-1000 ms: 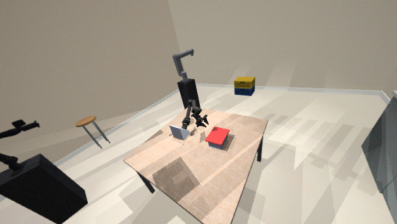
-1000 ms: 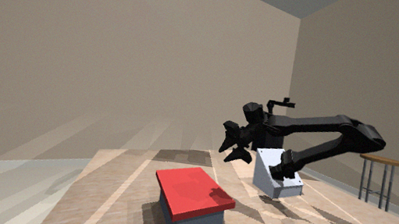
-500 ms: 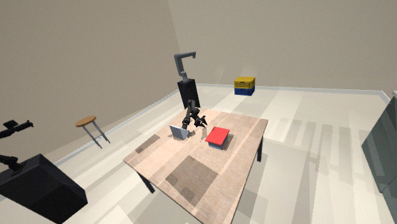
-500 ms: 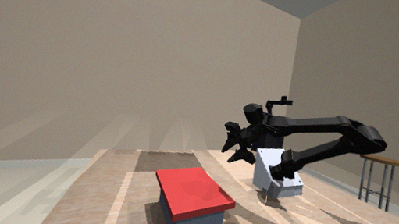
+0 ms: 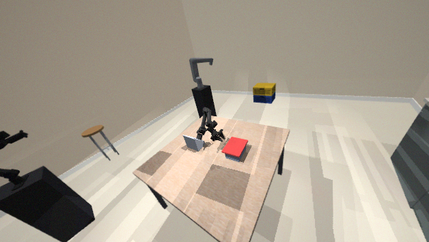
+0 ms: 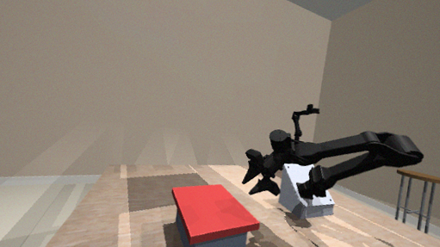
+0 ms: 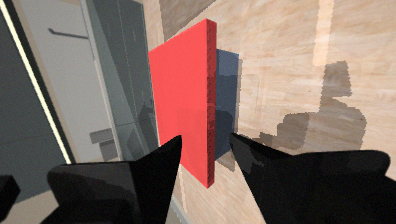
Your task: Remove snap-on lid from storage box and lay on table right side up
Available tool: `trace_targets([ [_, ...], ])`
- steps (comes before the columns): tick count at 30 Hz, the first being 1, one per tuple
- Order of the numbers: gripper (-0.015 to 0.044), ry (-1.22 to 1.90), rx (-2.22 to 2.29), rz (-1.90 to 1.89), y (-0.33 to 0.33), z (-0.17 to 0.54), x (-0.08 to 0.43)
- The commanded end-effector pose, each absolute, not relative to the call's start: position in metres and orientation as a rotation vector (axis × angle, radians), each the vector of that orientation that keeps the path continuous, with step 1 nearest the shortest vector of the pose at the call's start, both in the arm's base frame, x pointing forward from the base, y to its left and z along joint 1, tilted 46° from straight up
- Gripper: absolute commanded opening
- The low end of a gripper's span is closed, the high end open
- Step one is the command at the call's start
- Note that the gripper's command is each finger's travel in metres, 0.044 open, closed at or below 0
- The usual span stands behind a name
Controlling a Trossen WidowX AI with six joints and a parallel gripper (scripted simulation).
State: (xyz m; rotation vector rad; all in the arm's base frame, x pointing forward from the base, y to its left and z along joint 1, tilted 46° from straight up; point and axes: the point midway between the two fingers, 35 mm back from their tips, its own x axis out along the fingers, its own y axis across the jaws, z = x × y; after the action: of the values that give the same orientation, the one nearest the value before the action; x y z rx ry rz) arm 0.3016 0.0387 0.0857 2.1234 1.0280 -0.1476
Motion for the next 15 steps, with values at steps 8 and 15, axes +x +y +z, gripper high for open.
trace_targets([
  [8,0.0235,1.026,2.125,-0.160,0.048,0.077,0.313],
  [15,0.0235,1.026,2.124,-0.160,0.054,0.073,0.321],
])
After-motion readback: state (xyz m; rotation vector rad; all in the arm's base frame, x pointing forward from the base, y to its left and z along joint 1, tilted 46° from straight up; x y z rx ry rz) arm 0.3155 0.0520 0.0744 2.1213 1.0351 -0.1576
